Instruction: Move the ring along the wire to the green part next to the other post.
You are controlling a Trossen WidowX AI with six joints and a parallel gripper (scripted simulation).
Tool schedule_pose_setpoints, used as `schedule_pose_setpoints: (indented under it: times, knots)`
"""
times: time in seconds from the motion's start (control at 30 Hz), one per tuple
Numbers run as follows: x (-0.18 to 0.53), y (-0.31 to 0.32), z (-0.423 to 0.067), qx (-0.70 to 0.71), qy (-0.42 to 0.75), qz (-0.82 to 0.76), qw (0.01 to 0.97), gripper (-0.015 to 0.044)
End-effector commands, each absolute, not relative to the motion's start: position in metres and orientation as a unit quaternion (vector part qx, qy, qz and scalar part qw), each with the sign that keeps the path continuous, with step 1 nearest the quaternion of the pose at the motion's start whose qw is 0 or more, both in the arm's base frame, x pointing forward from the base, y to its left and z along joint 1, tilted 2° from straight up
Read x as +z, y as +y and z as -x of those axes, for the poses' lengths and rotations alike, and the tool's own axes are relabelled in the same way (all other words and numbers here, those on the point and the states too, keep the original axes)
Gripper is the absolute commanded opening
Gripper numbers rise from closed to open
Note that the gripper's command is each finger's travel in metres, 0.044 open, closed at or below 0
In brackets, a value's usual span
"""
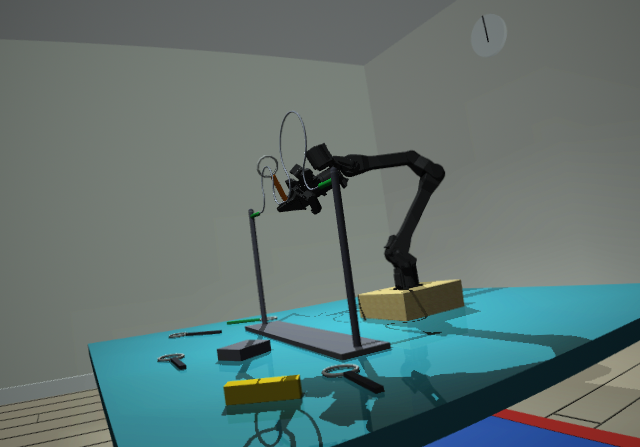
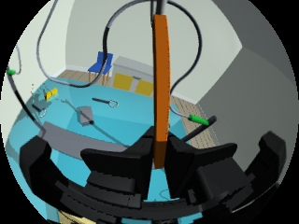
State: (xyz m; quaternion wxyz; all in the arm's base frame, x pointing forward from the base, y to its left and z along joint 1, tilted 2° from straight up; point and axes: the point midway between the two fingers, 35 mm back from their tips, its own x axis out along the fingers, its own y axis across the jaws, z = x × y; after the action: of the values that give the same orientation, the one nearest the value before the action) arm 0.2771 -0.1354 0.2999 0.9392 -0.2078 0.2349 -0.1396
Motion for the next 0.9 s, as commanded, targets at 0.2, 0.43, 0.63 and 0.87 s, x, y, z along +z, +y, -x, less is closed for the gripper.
schedule_pose_setpoints:
  times: [0.2, 0.43, 0.63, 0.87]
  knots:
    - [0.306, -0.147, -0.275, -0.168, 0.23, 0.308, 0.908, -0.015]
    - [0.312, -0.155, -0.274, -0.186, 0.224, 0.376, 0.88, -0.015]
    - [0.319, -0.16, -0.273, -0.2, 0.217, 0.433, 0.852, -0.015]
    - [0.327, -0.166, -0.272, -0.215, 0.209, 0.497, 0.815, -0.015]
